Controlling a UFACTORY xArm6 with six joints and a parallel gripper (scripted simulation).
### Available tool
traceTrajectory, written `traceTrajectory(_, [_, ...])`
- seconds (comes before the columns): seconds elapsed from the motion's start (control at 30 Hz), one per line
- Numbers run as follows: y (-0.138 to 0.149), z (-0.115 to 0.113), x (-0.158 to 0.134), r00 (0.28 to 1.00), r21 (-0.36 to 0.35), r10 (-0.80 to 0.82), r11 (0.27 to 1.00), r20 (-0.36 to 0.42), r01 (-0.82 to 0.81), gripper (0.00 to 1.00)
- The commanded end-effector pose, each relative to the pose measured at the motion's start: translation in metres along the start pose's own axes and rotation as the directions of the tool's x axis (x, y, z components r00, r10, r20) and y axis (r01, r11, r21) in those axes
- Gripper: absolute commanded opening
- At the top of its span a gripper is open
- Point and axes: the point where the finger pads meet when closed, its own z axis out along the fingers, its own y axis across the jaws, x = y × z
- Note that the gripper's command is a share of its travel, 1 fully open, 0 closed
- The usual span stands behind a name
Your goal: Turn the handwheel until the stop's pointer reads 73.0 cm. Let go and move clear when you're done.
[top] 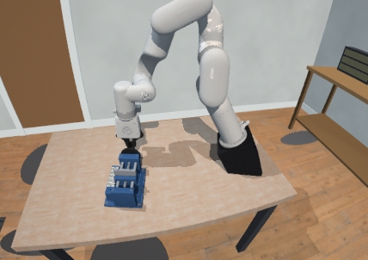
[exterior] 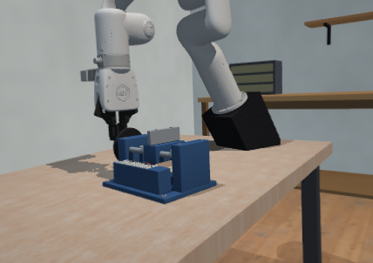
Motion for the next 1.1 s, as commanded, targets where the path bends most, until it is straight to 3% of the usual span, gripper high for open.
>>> traceTrajectory(0.0, [-0.005, 0.0, 0.0, 1.0, 0.001, 0.0, 1.0, 0.0, 0.0, 0.06])
traceTrajectory(1.07, [-0.026, 0.017, 0.0, 1.0, 0.001, 0.0, 1.0, 0.0, 0.0, 0.06])
